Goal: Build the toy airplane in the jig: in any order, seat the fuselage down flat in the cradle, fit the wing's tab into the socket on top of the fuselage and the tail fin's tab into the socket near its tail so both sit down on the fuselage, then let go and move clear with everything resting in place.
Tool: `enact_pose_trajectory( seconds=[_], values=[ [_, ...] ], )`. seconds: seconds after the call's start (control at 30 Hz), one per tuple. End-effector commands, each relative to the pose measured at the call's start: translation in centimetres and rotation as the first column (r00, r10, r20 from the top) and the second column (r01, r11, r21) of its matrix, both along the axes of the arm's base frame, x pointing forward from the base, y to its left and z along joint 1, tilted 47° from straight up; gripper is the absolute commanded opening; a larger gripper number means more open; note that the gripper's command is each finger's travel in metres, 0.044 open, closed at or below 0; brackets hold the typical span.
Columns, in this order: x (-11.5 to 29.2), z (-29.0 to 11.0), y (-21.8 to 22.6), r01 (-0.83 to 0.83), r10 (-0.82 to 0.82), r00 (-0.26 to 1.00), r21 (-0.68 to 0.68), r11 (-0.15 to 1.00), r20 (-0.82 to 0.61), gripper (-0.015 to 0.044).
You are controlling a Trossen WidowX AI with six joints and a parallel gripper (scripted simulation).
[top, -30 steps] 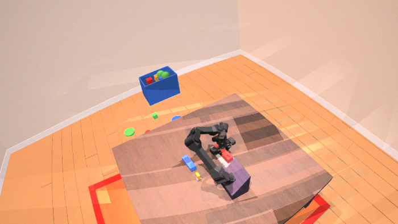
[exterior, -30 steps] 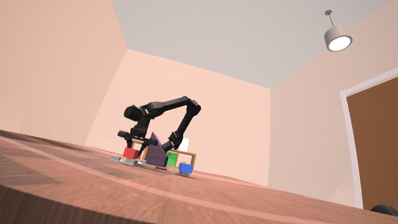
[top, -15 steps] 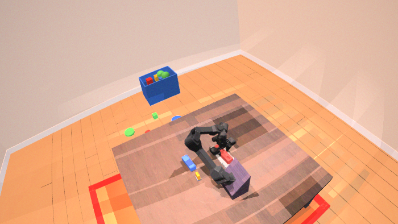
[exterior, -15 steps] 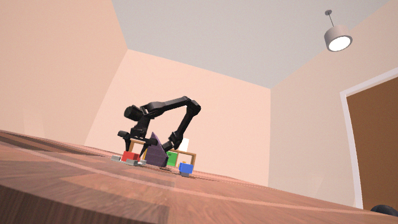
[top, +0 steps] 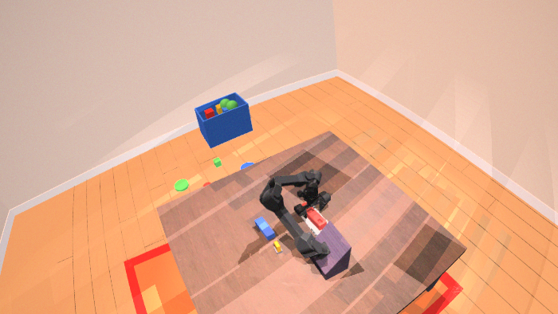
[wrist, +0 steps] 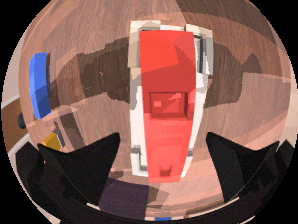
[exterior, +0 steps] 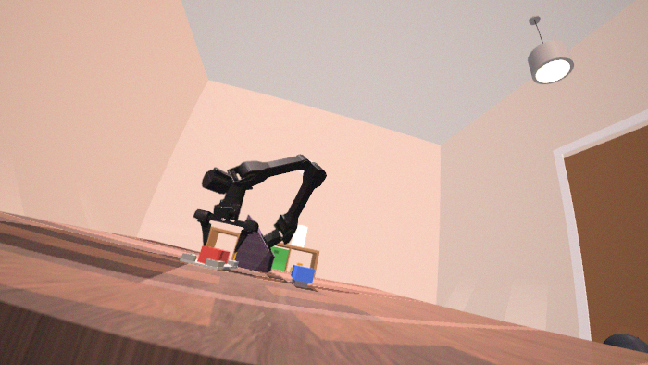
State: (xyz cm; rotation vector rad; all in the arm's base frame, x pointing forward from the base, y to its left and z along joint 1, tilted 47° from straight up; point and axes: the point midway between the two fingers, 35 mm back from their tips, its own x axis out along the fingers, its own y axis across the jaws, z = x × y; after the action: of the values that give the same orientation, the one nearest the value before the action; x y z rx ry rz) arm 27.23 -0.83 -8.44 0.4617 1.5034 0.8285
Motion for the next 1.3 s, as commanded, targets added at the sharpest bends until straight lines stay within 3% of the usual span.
enact_pose_trajectory(
  seconds=[0.0,0.1,0.47,0.73,0.97,1.27],
  values=[
    [1.3,4.2,-4.9,0.02,-0.019,0.999,-0.018,1.0,0.034,0.044],
    [1.2,6.2,-6.7,0.021,-0.021,0.999,-0.015,1.0,0.033,0.044],
    [1.7,6.3,-5.8,0.025,-0.024,0.999,-0.021,0.999,0.03,0.044],
    [5.0,15.2,3.2,0.036,-0.034,0.999,-0.047,0.998,0.036,0.044],
    [3.5,22.9,11.7,0.025,-0.025,0.999,-0.008,1.0,0.031,0.044],
    [3.1,22.0,13.8,0.024,-0.024,0.999,-0.004,1.0,0.03,0.044]
  ],
)
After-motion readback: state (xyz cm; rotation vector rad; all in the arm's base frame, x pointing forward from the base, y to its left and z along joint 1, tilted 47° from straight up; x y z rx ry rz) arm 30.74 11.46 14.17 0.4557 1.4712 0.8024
